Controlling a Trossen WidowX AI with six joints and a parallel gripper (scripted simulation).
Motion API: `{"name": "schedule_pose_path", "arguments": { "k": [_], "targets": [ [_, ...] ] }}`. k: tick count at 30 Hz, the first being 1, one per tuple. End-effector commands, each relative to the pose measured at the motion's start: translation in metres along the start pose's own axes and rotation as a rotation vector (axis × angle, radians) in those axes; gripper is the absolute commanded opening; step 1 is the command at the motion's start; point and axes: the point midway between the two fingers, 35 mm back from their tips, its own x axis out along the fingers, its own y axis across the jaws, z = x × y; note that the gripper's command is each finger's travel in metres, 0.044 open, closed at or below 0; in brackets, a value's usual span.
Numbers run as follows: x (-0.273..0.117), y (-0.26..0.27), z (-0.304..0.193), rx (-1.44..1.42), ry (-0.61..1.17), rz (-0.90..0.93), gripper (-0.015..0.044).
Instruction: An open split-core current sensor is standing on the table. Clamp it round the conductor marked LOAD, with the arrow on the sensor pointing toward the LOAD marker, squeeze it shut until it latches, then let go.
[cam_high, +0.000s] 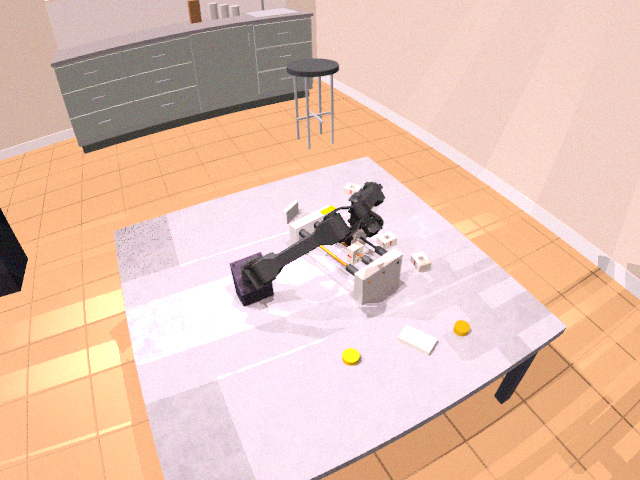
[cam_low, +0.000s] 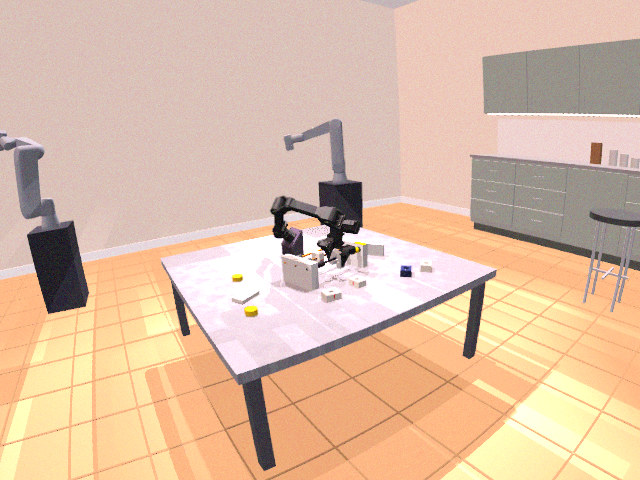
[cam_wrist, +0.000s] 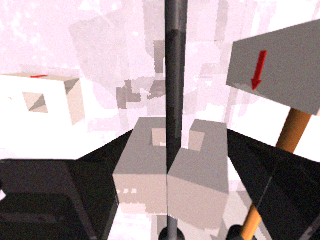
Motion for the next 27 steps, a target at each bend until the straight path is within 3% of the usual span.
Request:
{"name": "schedule_pose_path", "arguments": {
  "k": [1, 11, 27],
  "targets": [
    [-0.005, 0.0027, -0.0018, -0.002, 0.01, 0.08, 0.0],
    [-0.0147, -0.0003, 0.0, -0.007, 0.002, 0.3, 0.0],
    [-0.0096, -0.0001, -0.002, -0.009, 0.007, 0.277, 0.0]
  ]
}}
